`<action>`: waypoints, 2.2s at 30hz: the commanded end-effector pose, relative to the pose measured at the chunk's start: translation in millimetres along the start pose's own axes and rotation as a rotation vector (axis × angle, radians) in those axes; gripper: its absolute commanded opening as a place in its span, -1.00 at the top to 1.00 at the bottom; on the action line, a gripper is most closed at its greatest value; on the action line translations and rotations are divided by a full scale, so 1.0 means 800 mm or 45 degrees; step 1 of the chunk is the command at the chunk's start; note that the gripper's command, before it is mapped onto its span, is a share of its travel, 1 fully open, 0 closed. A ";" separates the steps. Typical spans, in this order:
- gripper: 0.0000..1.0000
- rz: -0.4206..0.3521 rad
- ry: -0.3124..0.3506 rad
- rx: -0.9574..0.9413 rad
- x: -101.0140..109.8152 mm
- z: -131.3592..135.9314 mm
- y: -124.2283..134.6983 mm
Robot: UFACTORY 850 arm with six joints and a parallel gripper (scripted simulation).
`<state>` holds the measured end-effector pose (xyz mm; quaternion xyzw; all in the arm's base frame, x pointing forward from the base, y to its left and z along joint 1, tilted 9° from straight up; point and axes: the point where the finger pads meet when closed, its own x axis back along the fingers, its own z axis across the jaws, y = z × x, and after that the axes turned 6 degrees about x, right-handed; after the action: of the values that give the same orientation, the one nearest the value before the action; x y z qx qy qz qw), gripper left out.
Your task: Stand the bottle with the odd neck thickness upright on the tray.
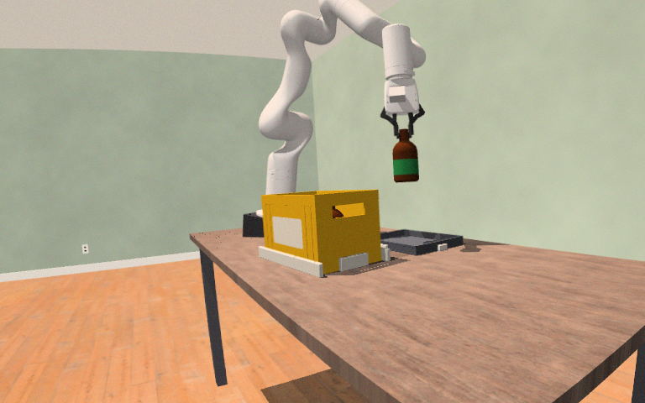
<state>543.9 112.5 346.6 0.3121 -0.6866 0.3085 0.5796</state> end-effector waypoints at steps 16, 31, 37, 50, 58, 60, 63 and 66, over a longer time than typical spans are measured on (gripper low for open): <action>1.00 0.002 -0.002 0.000 0.001 -0.001 -0.001; 1.00 0.002 -0.002 0.000 -0.005 -0.001 -0.001; 1.00 0.002 -0.002 0.000 -0.014 -0.001 -0.001; 1.00 0.002 -0.002 0.000 -0.040 -0.001 -0.001; 1.00 0.002 -0.002 0.000 -0.067 -0.001 -0.001; 1.00 0.002 -0.002 0.000 -0.074 -0.001 -0.001; 1.00 0.002 -0.002 0.000 -0.078 -0.001 -0.001; 1.00 0.002 -0.002 0.000 -0.089 -0.001 -0.001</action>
<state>552.3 117.2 285.1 0.3120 -0.6868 0.3086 0.5794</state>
